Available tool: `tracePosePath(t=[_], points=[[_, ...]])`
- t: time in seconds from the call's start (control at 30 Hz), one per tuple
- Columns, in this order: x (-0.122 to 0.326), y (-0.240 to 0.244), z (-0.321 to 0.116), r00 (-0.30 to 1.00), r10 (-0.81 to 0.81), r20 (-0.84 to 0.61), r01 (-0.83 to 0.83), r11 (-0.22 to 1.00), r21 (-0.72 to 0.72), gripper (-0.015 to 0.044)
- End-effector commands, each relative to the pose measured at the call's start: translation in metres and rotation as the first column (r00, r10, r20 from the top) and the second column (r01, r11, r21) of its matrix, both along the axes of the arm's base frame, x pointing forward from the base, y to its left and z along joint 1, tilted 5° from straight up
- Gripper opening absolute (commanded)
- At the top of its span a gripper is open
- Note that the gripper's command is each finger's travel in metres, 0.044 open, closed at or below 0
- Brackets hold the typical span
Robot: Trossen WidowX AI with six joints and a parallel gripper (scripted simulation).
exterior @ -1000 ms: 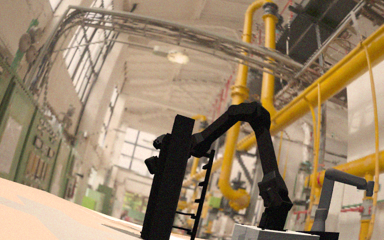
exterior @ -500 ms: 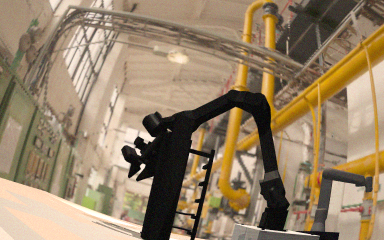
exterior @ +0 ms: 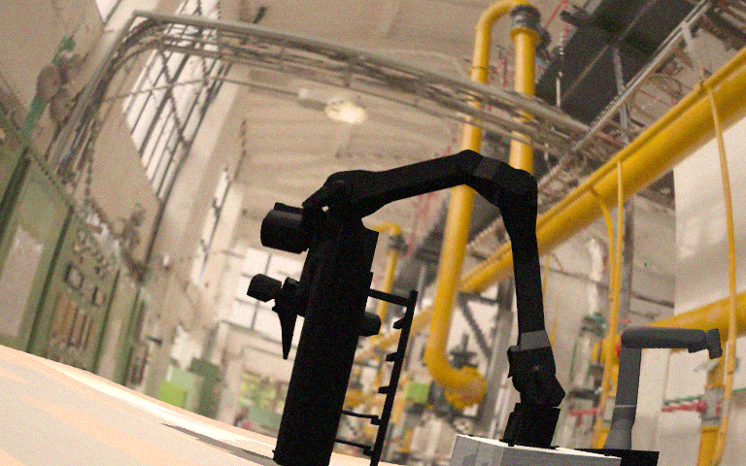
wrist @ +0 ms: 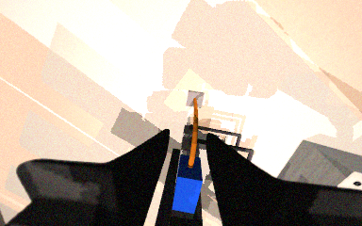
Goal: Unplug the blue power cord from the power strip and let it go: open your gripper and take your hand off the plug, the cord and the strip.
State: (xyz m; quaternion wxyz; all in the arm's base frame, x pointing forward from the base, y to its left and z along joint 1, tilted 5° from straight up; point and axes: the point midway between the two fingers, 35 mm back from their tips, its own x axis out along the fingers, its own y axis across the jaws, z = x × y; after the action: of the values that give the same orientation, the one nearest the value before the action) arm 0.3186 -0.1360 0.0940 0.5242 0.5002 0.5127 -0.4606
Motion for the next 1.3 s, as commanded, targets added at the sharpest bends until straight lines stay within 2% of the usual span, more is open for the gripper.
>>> tracePosePath(t=[0.0, 1.27], points=[[-0.008, 0.014, 0.006, 0.997, -0.062, -0.043, 0.064, 0.997, 0.04, 0.016], [-0.009, 0.054, 0.007, 0.997, -0.062, -0.043, 0.064, 0.997, 0.044, 0.016]])
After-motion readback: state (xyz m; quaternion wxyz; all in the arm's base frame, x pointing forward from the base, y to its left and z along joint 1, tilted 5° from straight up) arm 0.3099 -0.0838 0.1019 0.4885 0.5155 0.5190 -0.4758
